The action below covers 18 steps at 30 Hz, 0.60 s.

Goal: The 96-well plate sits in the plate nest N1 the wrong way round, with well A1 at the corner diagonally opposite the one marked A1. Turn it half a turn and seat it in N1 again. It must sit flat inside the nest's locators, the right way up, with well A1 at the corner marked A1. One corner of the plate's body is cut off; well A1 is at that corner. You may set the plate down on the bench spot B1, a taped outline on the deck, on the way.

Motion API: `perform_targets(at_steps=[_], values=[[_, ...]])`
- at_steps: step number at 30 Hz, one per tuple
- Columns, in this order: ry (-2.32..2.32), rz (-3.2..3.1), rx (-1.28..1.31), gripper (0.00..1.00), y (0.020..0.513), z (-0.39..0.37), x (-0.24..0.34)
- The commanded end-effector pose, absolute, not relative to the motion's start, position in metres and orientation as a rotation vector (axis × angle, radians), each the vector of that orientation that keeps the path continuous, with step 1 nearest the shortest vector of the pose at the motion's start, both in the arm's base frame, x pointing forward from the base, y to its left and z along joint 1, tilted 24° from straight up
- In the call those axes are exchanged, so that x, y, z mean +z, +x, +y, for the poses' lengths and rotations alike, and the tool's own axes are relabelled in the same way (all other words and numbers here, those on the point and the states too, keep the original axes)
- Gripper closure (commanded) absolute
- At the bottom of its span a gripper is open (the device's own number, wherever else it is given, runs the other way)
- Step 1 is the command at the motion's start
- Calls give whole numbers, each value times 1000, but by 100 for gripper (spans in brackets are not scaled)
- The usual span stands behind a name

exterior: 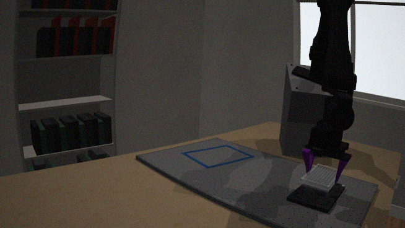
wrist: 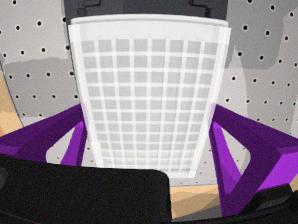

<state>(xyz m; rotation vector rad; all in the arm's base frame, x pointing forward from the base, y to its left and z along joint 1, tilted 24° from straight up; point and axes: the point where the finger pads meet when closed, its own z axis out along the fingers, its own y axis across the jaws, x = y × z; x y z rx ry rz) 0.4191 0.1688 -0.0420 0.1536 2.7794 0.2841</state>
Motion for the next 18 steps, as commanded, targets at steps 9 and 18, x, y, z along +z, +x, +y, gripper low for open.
perform_targets(at_steps=[9, 18], values=[[155, 2748, 299, 100, 431, 174, -46], [155, 2748, 299, 100, 435, 176, -54]])
